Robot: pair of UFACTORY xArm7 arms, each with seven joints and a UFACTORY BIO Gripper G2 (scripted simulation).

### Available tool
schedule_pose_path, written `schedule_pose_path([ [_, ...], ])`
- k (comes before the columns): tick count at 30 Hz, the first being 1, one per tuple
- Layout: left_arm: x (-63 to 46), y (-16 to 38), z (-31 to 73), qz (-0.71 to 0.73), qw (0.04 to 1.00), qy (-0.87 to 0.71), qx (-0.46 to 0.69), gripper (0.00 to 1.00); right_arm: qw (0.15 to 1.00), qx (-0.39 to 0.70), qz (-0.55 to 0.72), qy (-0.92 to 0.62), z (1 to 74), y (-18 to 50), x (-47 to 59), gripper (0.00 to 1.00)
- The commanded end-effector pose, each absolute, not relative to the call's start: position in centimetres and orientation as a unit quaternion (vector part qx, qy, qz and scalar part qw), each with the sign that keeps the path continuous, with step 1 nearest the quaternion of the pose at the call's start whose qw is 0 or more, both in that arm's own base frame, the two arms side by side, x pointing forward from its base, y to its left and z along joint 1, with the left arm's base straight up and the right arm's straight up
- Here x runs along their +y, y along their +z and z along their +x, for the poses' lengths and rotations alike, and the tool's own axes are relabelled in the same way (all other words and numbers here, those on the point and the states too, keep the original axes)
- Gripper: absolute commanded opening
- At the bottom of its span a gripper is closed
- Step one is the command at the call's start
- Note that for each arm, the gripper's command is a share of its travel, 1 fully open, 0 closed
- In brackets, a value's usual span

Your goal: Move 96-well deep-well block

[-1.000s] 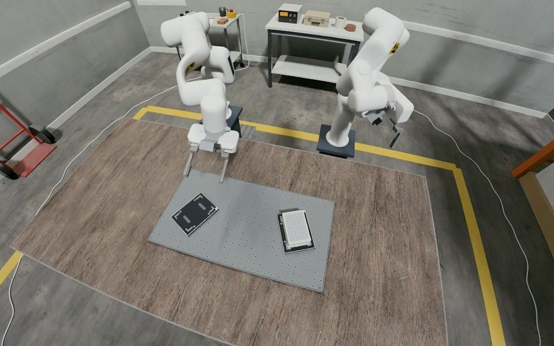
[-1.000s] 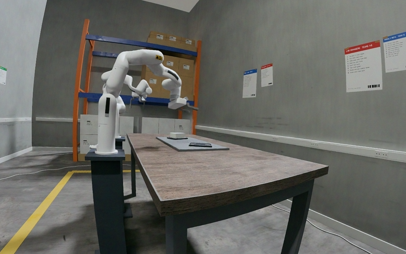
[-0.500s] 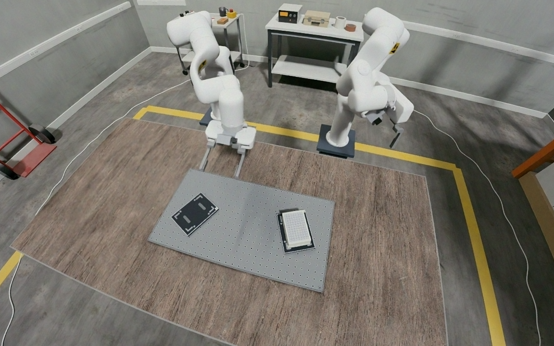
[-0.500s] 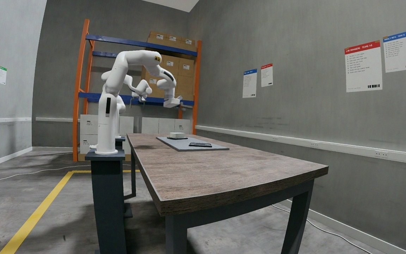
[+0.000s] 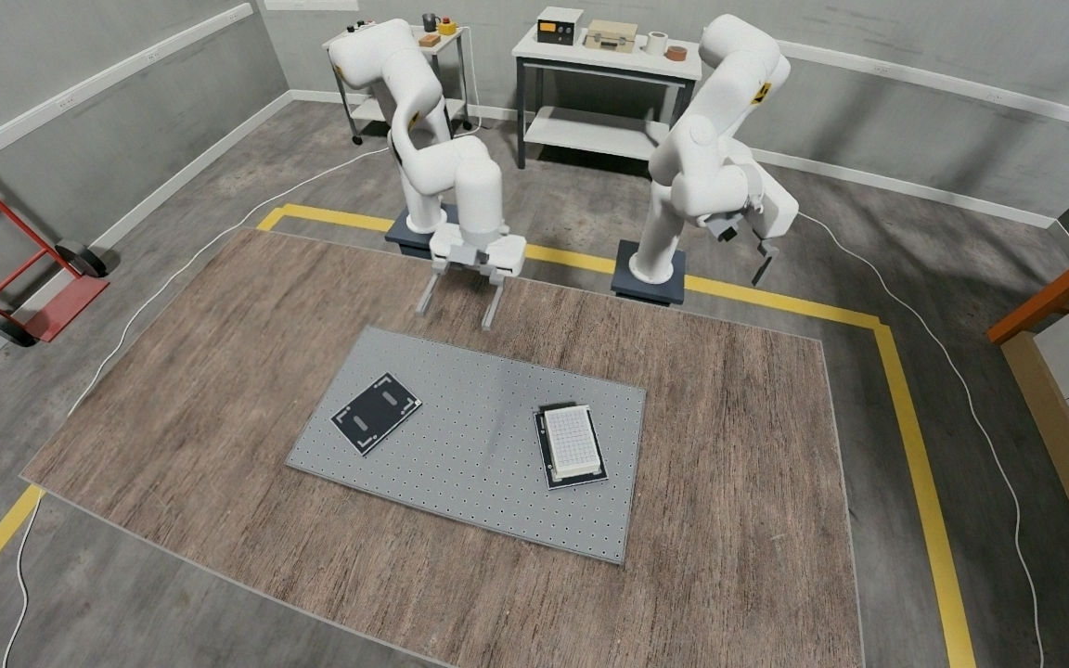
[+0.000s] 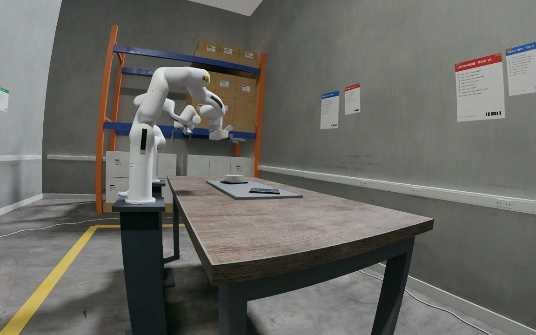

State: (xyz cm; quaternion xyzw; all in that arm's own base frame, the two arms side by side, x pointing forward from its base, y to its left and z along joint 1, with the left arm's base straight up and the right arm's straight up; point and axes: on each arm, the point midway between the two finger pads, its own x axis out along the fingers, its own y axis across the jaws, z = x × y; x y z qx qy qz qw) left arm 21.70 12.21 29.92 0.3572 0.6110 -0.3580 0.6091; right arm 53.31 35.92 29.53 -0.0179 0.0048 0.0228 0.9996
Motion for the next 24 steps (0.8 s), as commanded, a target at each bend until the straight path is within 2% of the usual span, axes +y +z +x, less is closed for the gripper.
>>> schedule_pose_path([
  [1,12.2,30.0,21.8,0.358,0.610,-0.357,0.610,1.00,1.000,-0.002,0.001,0.008,52.0,30.1,37.4,0.37],
  [15,12.2,30.0,21.8,0.358,0.610,-0.357,0.610,1.00,1.000,-0.002,0.001,0.008,51.3,30.2,38.0,0.37],
  [24,12.2,30.0,21.8,0.358,0.610,-0.357,0.610,1.00,0.988,-0.002,0.001,0.157,52.6,27.4,41.3,0.37],
])
